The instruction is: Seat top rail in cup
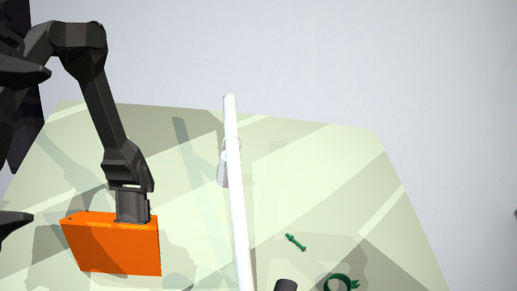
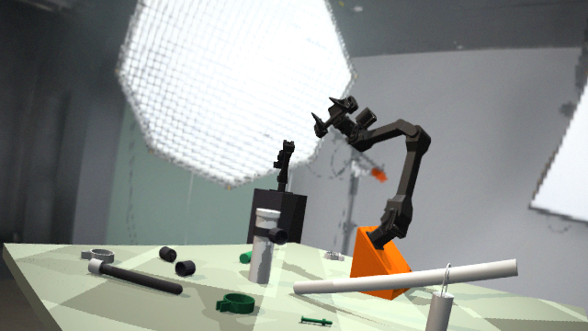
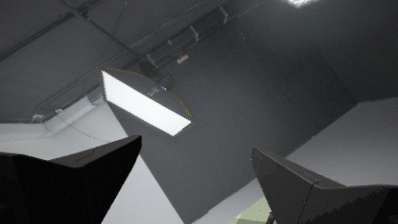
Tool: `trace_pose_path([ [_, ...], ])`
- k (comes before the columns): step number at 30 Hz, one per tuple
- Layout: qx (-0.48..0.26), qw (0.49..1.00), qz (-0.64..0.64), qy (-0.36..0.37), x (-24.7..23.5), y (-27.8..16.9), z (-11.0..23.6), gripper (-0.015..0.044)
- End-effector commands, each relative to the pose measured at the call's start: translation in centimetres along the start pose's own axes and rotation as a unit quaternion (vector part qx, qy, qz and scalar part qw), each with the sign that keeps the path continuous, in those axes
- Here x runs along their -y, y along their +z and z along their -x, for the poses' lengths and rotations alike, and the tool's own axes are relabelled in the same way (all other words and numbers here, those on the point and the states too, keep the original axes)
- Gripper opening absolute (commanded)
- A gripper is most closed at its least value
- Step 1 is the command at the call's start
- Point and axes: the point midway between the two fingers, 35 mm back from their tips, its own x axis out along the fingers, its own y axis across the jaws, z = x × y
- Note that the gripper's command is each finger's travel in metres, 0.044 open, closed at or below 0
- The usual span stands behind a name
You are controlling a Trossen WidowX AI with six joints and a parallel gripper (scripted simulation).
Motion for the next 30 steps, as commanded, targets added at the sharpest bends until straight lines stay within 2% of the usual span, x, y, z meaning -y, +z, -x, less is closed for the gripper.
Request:
trace_pose_path([
  [1,0.000,1.000,0.000,0.000,0.0,0.0,-0.1,0.0426],
  [4,-0.007,1.000,0.007,0.000,0.0,-0.6,-1.9,0.0440],
  [10,-0.039,0.999,0.036,-0.009,-0.2,-3.8,-8.3,0.0440],
  [18,-0.128,0.985,0.100,-0.051,-1.1,-12.8,-16.2,0.0440],
  [24,-0.199,0.966,0.143,-0.077,-1.4,-19.2,-18.6,0.0440],
  [30,-0.286,0.934,0.192,-0.098,-1.7,-26.3,-19.2,0.0440],
])
